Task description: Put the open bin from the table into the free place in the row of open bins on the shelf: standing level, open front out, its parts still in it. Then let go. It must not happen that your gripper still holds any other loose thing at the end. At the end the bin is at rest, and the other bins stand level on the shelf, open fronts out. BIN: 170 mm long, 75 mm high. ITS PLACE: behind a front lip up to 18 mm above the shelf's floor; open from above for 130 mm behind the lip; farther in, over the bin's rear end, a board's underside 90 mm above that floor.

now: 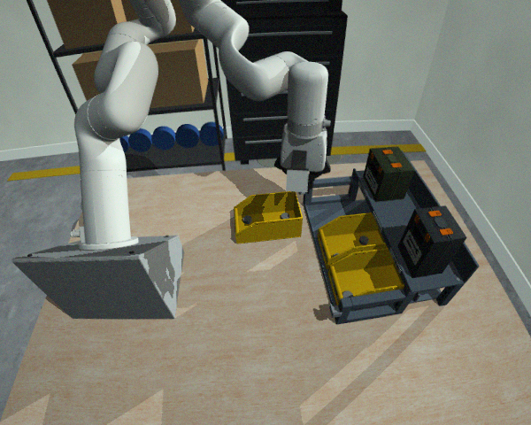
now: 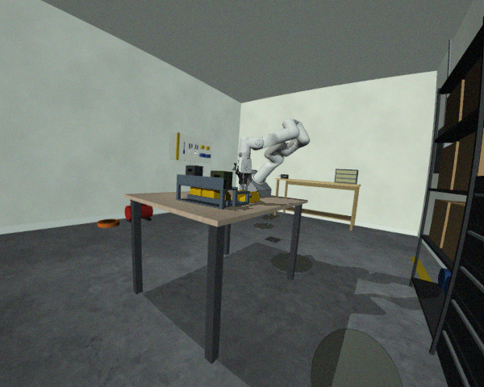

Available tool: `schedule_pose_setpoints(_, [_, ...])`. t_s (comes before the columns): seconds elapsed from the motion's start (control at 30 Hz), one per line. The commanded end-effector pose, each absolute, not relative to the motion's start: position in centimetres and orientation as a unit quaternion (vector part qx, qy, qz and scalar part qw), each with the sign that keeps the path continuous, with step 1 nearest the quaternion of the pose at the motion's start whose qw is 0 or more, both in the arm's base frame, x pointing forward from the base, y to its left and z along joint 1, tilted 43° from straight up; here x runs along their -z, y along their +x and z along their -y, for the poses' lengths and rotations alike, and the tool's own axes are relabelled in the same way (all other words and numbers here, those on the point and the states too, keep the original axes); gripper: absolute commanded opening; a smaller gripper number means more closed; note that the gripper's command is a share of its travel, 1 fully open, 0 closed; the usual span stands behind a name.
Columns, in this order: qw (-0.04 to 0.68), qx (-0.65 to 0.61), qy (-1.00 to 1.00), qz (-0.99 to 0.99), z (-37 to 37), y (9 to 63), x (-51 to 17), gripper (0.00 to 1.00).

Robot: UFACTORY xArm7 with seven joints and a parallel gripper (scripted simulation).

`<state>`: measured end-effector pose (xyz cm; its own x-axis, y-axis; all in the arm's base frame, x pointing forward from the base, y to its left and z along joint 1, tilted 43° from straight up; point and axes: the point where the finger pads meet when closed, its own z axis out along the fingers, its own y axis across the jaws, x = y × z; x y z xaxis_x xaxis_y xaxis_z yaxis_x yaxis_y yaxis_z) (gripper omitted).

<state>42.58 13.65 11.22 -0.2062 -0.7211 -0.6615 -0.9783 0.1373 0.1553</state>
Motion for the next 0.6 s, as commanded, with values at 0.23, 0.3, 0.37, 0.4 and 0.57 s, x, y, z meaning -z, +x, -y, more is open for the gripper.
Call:
schedule_pose_setpoints(0.23, [0.243,-0.274,-0.632,-0.683,-13.44,42.6,-11.27,0.33])
schedule_pose_setpoints(0.3, [0.257,-0.261,-0.666,-0.649,-13.39,42.52,-11.23,0.33])
schedule_pose_setpoints(0.37, [0.264,-0.255,-0.683,-0.632,-13.37,42.48,-11.21,0.33])
schedule_pose_setpoints(0.4, [0.264,-0.255,-0.683,-0.632,-13.37,42.48,-11.21,0.33])
schedule_pose_setpoints(0.57, [0.264,-0.255,-0.683,-0.632,-13.37,42.48,-11.21,0.33])
